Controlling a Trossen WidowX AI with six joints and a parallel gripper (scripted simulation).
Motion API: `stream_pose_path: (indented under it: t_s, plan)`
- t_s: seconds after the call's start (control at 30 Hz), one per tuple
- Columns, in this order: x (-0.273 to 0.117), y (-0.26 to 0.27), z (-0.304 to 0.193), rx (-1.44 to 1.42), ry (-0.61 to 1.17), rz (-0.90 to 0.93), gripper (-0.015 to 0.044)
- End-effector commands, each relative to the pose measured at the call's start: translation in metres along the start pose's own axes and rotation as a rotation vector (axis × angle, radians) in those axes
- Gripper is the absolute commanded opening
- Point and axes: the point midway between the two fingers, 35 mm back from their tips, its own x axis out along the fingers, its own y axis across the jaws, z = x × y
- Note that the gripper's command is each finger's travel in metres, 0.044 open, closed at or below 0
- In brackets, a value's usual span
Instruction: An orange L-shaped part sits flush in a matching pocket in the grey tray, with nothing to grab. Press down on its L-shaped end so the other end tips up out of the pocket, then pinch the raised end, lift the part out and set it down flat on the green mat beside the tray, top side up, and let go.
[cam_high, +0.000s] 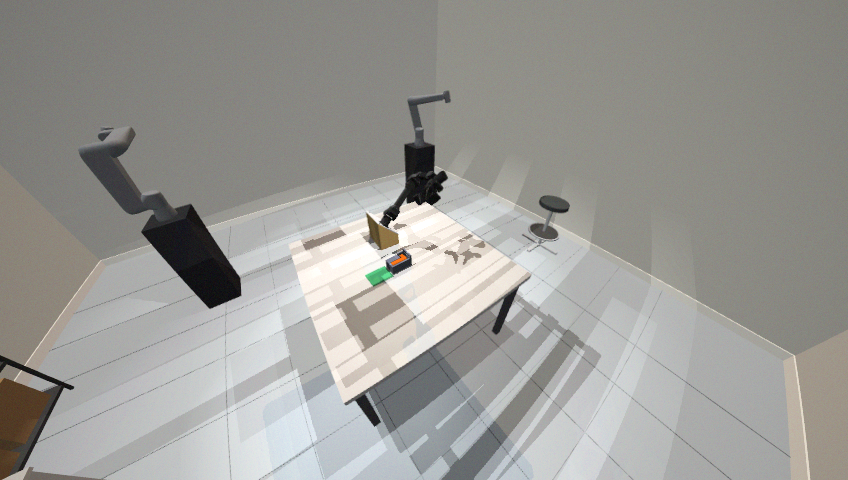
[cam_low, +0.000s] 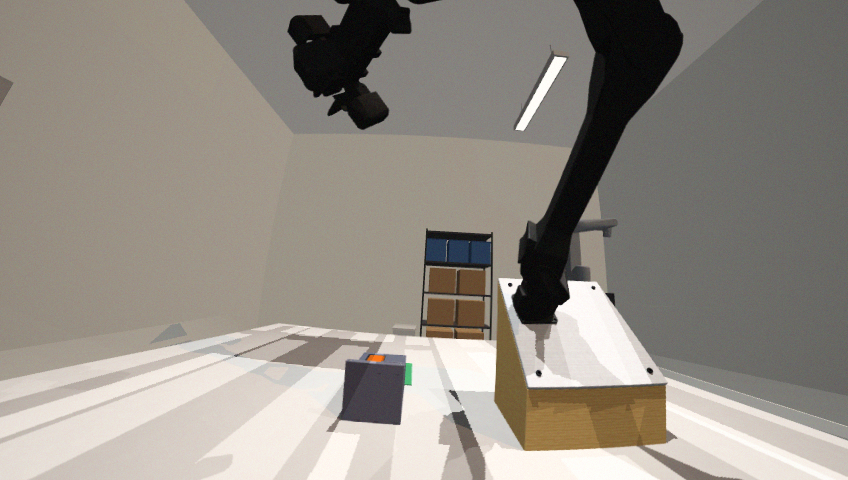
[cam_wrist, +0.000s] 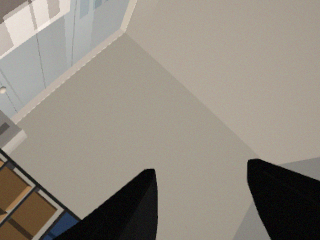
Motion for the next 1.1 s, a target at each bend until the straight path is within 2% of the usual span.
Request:
stream_pose_path:
  t_s: [0.0,0.17,0.3,0.43,0.57,0.93,1.07]
  plan:
    - [0.039,0.055,0.037,0.141,-0.147,0.201,0.0180]
    - [0.065,0.132,0.081,0.378,-0.285,0.509,0.0180]
    - [0.067,0.200,0.114,0.614,-0.335,0.821,0.0180]
    - [0.051,0.268,0.143,0.898,-0.298,1.198,0.0180]
    - [0.022,0.318,0.163,1.168,-0.166,1.561,0.0180]
    - [0.020,0.320,0.164,1.183,-0.156,1.581,0.0180]
    - [0.025,0.334,0.181,1.183,-0.154,1.578,0.0180]
